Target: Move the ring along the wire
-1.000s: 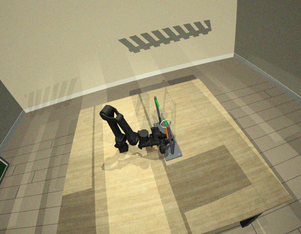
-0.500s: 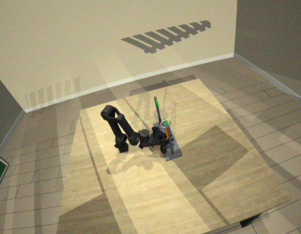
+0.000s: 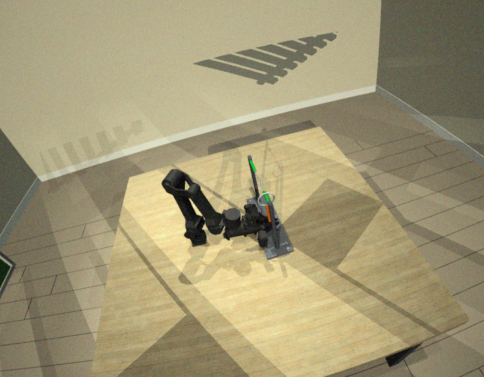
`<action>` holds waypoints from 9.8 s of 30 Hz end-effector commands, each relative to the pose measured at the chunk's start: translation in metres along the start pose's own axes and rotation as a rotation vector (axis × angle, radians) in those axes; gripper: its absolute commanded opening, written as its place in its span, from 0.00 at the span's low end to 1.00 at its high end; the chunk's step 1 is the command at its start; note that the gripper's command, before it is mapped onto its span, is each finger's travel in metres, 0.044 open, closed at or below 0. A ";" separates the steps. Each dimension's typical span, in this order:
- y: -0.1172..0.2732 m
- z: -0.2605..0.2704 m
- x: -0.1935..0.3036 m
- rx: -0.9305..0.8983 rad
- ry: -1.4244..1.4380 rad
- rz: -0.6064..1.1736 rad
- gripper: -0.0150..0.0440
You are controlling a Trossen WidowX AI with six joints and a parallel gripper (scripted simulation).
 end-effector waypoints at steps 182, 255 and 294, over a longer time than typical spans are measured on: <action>0.024 0.127 0.001 0.009 0.002 0.174 0.00; 0.021 0.164 0.032 0.029 -0.022 0.161 0.00; 0.052 0.167 0.024 0.029 -0.022 0.164 0.53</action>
Point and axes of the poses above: the point midway between the two fingers, 35 mm back from their tips, its own y axis back along the fingers, its own z axis across the jaws, x = y × z, the point moved 3 cm from there along y, back along the fingers, and after that the axes turned 13 degrees about -y, right-handed, at the moved point
